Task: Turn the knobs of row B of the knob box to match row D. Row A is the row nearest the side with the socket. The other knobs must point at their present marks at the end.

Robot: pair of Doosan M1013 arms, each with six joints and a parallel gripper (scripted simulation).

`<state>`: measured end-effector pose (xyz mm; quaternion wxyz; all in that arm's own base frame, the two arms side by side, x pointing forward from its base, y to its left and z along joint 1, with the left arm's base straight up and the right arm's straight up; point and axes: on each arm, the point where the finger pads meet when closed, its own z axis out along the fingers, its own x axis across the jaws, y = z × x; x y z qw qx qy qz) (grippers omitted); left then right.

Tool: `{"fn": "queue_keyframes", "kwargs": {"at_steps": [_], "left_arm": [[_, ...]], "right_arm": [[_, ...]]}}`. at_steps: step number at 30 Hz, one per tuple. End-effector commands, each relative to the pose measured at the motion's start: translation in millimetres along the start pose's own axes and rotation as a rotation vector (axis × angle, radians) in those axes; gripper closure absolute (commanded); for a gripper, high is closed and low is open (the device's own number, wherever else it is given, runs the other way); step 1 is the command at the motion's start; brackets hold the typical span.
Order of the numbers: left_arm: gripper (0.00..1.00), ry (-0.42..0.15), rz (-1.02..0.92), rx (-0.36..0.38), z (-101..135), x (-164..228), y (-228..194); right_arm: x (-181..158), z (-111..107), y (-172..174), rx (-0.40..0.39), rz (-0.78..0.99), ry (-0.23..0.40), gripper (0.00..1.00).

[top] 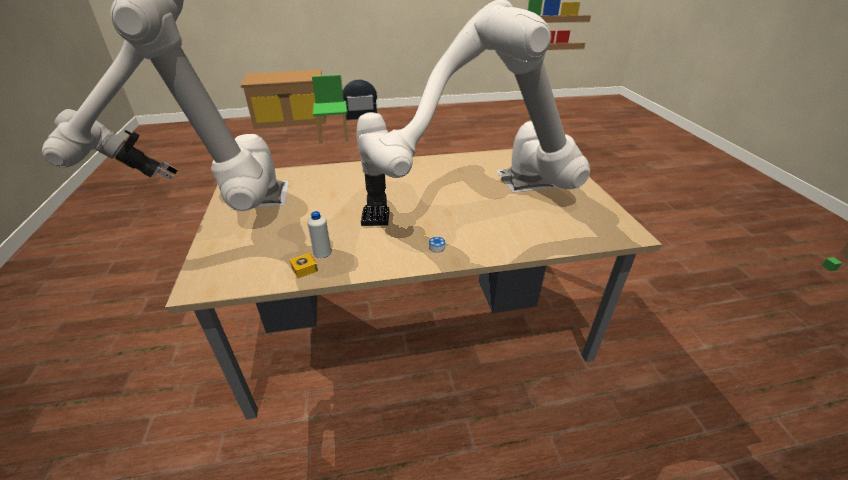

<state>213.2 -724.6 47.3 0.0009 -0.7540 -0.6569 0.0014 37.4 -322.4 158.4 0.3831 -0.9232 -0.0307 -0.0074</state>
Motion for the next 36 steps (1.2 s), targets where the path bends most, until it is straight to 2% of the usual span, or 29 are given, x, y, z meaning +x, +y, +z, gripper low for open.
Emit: {"fn": "queue_keyframes", "kwargs": {"at_steps": [1,13,14,31,36], "left_arm": [[0.7,-0.001,-0.079,-0.004,-1,0,0],[0.7,-0.001,-0.127,-0.004,-1,0,0],[0.54,-0.001,-0.127,-0.004,-1,0,0],[0.54,-0.001,-0.127,-0.004,-1,0,0],[0.54,-0.001,-0.127,-0.004,-13,0,0]], "right_arm": [[0,0,0,-0.001,0.0,0.0,0.0],[0,0,0,-0.001,0.0,0.0,0.0],[0,0,0,-0.001,0.0,0.0,0.0],[0,0,0,-0.001,0.0,0.0,0.0],[0,0,0,-0.001,0.0,0.0,0.0]]}}
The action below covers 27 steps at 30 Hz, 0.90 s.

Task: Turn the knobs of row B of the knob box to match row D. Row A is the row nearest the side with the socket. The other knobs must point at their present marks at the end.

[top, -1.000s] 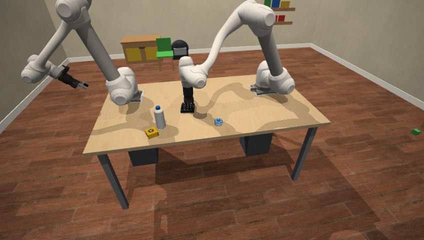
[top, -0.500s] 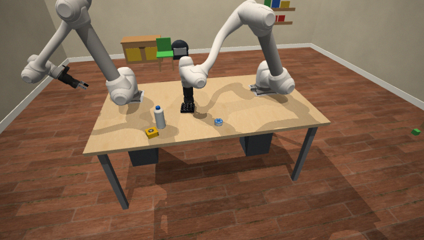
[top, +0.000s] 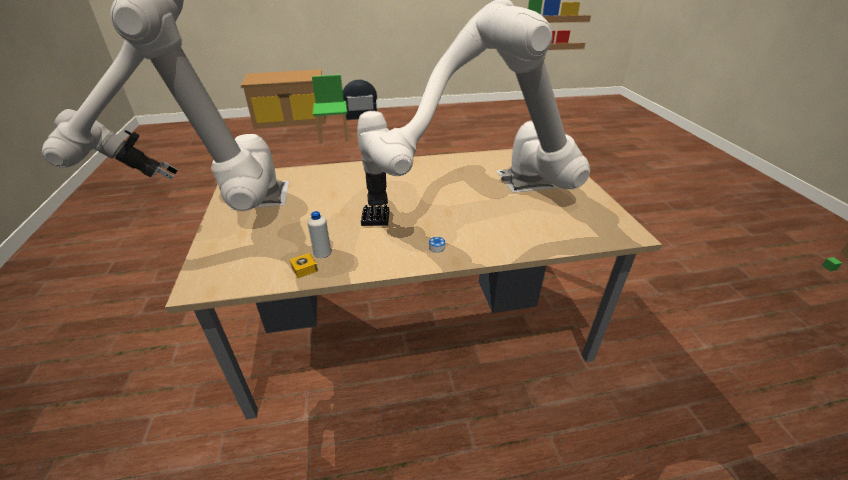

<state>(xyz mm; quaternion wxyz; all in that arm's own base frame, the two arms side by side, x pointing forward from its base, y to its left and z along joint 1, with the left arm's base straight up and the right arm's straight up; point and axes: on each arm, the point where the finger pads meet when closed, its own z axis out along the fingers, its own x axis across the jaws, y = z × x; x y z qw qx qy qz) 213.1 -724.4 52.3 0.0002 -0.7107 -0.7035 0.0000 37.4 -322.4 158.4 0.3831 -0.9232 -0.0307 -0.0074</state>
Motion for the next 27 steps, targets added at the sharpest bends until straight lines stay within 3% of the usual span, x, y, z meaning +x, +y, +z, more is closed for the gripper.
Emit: {"fn": "queue_keyframes", "kwargs": {"at_steps": [1,8,14,15,22,27], "left_arm": [[0.54,-0.002,0.0,-0.001,-12,-1,0],[0.54,-0.002,0.0,-0.001,-32,-1,0],[0.54,-0.002,0.0,-0.001,-34,-1,0],[0.0,-0.002,0.0,-0.001,-34,-1,0],[0.0,-0.002,0.0,-0.001,-41,-2,-3],[0.0,-0.002,0.0,-0.001,-65,-8,-15]], "right_arm": [[0,0,0,-0.001,0.0,0.0,0.0],[0,0,0,-0.001,0.0,0.0,0.0],[0,0,0,-0.001,0.0,0.0,0.0],[0,0,0,-0.001,0.0,0.0,0.0],[0,0,0,-0.001,0.0,0.0,0.0],[0,0,0,-0.001,0.0,0.0,0.0]]}}
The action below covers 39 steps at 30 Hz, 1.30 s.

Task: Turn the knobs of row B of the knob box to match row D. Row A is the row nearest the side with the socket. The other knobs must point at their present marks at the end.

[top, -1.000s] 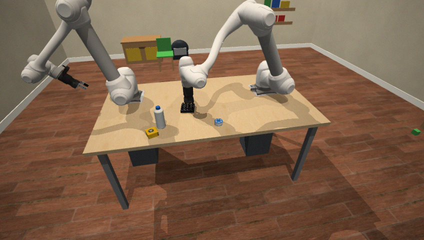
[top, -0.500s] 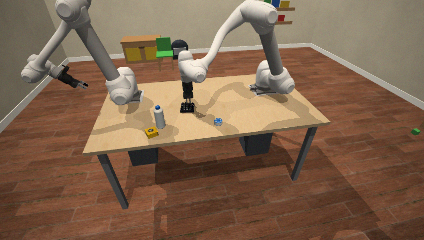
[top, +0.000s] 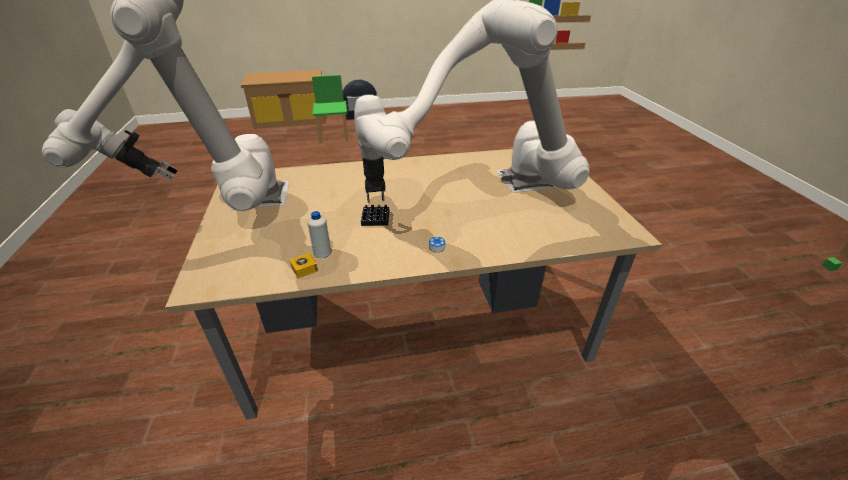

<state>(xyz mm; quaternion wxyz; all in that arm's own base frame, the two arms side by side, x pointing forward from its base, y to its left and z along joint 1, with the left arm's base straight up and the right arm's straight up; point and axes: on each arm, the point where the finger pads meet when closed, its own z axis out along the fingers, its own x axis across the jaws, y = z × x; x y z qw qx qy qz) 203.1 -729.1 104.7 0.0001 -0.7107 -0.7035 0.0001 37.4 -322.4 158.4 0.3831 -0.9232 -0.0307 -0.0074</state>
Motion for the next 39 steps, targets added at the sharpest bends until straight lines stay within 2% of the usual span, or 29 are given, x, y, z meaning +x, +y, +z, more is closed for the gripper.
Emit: {"fn": "queue_keyframes", "kwargs": {"at_steps": [1,10,12,16,39], "left_arm": [[0.0,-0.002,0.0,-0.001,-19,-5,-9],[0.0,-0.002,0.0,-0.001,-78,-19,-39],[0.0,-0.002,0.0,-0.001,-78,-19,-39],[0.0,-0.002,0.0,-0.001,-92,-23,-47],[0.0,-0.002,0.0,-0.001,-96,-24,-49]], "right_arm": [[0,0,0,-0.001,0.0,0.0,0.0],[0,0,0,-0.001,0.0,0.0,0.0],[0,0,0,-0.001,0.0,0.0,0.0],[0,0,0,-0.001,0.0,0.0,0.0],[0,0,0,-0.001,0.0,0.0,0.0]]}}
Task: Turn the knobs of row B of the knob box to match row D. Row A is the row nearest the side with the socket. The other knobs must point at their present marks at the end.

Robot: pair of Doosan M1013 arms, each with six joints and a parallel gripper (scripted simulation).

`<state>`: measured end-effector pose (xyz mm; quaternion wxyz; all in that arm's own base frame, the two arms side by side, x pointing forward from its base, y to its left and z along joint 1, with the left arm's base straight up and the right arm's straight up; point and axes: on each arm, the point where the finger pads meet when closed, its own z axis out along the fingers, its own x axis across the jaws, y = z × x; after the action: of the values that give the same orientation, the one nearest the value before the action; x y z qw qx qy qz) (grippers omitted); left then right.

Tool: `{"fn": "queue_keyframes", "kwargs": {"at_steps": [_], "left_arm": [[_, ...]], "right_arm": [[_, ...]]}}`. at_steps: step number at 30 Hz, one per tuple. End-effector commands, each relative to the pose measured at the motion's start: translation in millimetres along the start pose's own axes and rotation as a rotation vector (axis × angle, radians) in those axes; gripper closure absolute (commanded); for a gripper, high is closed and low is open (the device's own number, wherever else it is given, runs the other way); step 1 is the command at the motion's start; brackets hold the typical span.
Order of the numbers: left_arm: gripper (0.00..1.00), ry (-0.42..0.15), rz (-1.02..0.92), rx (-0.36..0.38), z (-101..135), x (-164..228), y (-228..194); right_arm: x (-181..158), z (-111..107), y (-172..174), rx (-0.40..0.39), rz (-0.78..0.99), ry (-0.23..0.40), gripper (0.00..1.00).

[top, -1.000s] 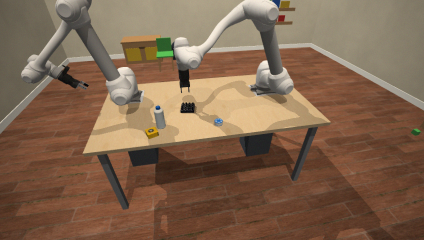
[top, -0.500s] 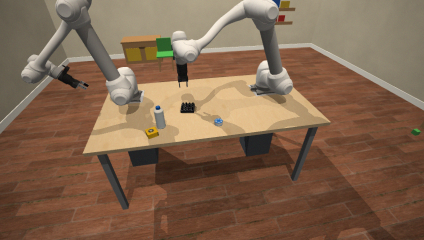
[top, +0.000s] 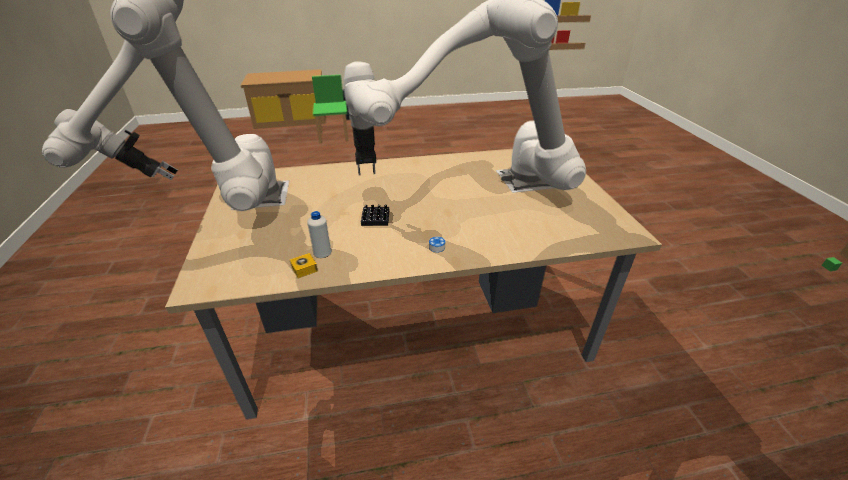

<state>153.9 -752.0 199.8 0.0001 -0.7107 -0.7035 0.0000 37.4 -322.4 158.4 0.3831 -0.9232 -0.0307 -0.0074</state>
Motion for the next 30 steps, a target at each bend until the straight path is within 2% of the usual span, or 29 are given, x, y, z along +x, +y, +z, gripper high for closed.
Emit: {"fn": "queue_keyframes", "kwargs": {"at_steps": [1,24,30], "left_arm": [[0.0,-0.002,0.0,-0.001,-1,0,0],[0.0,-0.002,0.0,-0.001,-1,9,0],[0.0,-0.002,0.0,-0.001,-1,51,1]], "right_arm": [[0,0,0,-0.001,0.0,0.0,0.0],[0,0,0,-0.001,0.0,0.0,0.0],[0,0,0,-0.001,0.0,0.0,0.0]]}}
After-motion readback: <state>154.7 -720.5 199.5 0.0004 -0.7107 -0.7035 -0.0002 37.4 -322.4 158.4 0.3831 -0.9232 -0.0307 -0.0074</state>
